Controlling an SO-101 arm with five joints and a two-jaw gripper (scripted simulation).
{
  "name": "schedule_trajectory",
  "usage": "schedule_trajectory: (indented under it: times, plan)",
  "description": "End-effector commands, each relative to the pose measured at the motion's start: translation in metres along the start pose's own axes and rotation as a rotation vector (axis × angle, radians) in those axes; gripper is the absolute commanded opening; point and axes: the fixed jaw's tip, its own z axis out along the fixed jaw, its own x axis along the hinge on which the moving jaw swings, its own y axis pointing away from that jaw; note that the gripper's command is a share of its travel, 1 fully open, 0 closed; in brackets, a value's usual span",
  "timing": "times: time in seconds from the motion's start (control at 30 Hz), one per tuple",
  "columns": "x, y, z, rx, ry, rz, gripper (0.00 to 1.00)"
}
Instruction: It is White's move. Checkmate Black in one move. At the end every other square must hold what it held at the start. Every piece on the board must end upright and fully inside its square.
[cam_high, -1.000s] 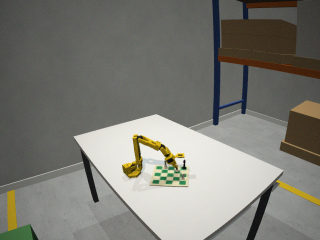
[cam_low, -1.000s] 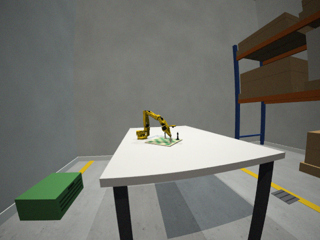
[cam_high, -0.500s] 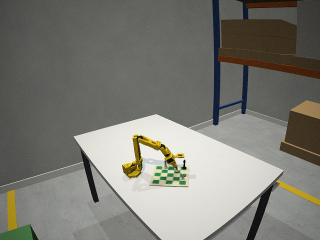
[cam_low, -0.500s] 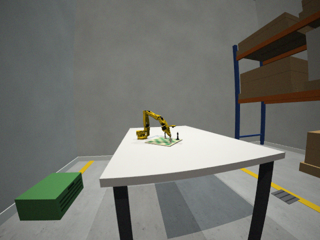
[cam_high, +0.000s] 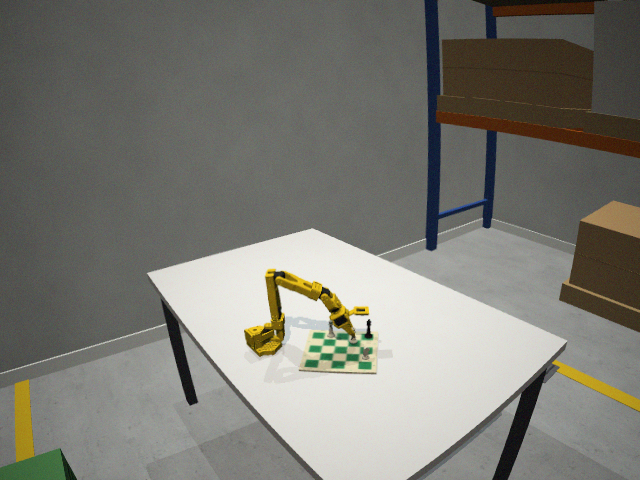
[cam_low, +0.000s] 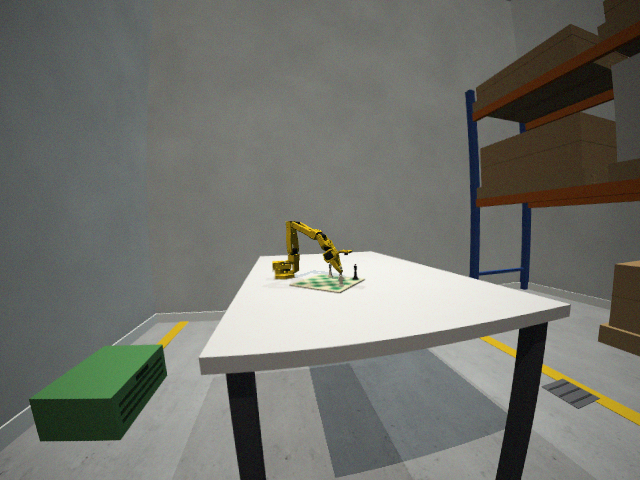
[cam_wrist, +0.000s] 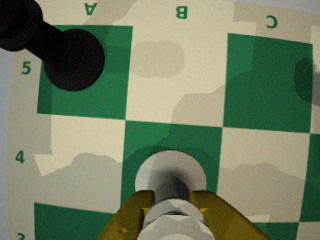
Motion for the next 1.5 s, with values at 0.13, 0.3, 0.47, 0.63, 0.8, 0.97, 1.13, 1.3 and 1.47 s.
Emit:
schedule_trajectory:
  times: [0.13,0.3,0.47,0.63,0.8,0.97,1.13,1.3,1.47]
  plan:
    - [0.000,-0.003,0.002,0.005,-0.006,0.009,0.00]
    - [0.001,-0.003,0.004,0.005,-0.006,0.009,0.00]
    - [0.002,-0.003,0.005,0.005,-0.006,0.009,0.00]
    - [0.002,-0.003,0.006,0.005,-0.006,0.009,0.00]
    - [0.005,-0.003,0.008,0.005,-0.006,0.009,0.00]
    - [0.008,-0.002,0.010,0.005,-0.006,0.009,0.00]
    - [0.008,-0.002,0.010,0.005,-0.006,0.009,0.00]
    - [0.008,-0.002,0.010,0.005,-0.006,0.009,0.01]
    - [0.008,-0.002,0.010,0.005,-0.006,0.009,0.03]
